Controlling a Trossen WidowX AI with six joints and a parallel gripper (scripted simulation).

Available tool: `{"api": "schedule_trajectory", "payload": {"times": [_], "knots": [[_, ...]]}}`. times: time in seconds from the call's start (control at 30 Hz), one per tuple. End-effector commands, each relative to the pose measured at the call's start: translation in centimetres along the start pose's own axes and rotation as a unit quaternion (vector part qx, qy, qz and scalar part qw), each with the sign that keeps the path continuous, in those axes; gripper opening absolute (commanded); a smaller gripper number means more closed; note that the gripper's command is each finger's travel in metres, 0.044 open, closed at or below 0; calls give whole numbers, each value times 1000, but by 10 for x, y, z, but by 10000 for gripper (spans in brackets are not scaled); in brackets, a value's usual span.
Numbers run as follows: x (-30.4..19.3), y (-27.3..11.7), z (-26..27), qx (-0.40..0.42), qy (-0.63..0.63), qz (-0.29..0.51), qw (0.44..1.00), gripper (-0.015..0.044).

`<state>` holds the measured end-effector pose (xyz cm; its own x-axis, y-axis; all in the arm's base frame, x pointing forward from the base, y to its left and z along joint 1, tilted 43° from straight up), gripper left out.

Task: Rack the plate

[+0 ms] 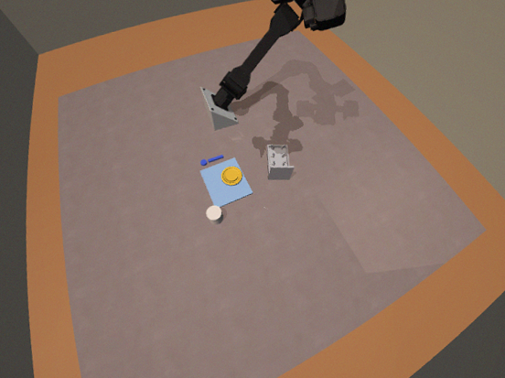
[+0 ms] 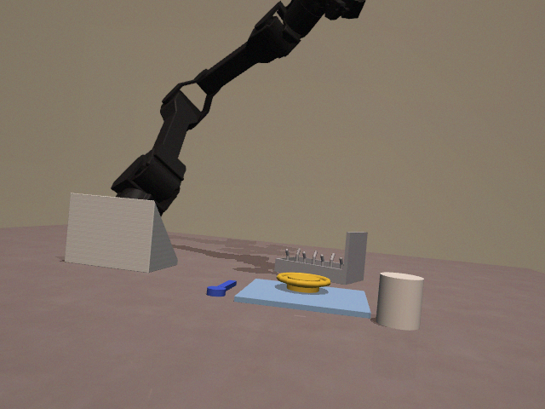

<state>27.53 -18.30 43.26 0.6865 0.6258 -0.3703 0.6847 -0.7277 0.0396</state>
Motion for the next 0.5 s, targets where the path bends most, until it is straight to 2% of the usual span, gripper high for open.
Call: {"api": "schedule_trajectory", "payload": {"times": [0.0, 0.47], "knots": [[0, 0, 1, 2, 1, -1, 1000, 400], [36, 30, 46, 138, 69, -93, 984, 400]]}}
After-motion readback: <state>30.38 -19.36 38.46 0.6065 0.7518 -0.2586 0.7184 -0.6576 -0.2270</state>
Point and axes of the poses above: the point midway between the two fingers, 35 mm back from their tips, its own y axis out along the fingers, its own z axis across the jaws, x = y × z, the point moved 8 cm from there along -y, back along the fingers, and after that the axes turned 14 degrees about y, right-handed, at the moved point
